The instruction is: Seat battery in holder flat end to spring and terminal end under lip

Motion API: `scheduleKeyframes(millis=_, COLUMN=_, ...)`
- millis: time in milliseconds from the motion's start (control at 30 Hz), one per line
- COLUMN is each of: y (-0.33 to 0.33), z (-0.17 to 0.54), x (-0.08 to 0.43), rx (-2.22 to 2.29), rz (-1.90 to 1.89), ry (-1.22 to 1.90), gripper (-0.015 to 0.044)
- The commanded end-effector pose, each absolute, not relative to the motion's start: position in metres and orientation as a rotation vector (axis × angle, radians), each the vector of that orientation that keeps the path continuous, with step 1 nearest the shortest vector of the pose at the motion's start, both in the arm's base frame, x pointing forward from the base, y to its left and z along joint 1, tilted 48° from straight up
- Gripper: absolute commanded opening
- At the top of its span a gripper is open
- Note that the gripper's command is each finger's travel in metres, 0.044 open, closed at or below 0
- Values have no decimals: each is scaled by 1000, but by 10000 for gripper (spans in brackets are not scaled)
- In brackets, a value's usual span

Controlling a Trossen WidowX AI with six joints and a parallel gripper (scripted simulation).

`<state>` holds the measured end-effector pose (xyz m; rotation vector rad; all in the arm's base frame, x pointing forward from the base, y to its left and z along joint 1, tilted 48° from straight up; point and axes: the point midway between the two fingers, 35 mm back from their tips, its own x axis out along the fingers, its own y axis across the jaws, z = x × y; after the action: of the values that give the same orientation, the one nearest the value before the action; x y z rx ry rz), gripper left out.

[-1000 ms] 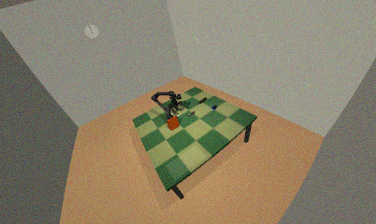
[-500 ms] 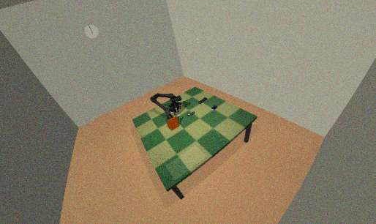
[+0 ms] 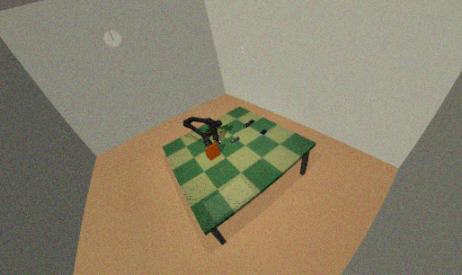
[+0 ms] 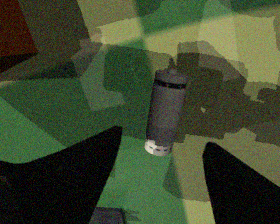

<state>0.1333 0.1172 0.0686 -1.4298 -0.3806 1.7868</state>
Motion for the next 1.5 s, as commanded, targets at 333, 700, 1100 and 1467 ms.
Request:
scheduleKeyframes(millis=333, y=126, z=60, x=134, rx=-1456, rz=1782, ry=-410, gripper=246)
scheduleKeyframes(millis=700, y=139, z=48, x=134, rx=-1458, rz=1783, ry=-408, gripper=246)
scheduleKeyframes(millis=1100, y=154, z=37, x=131, rx=-1451, rz=1779, ry=-414, gripper=246)
scheduleKeyframes(millis=1467, y=156, z=36, x=131, rx=-1450, rz=1778, ry=-415, gripper=114)
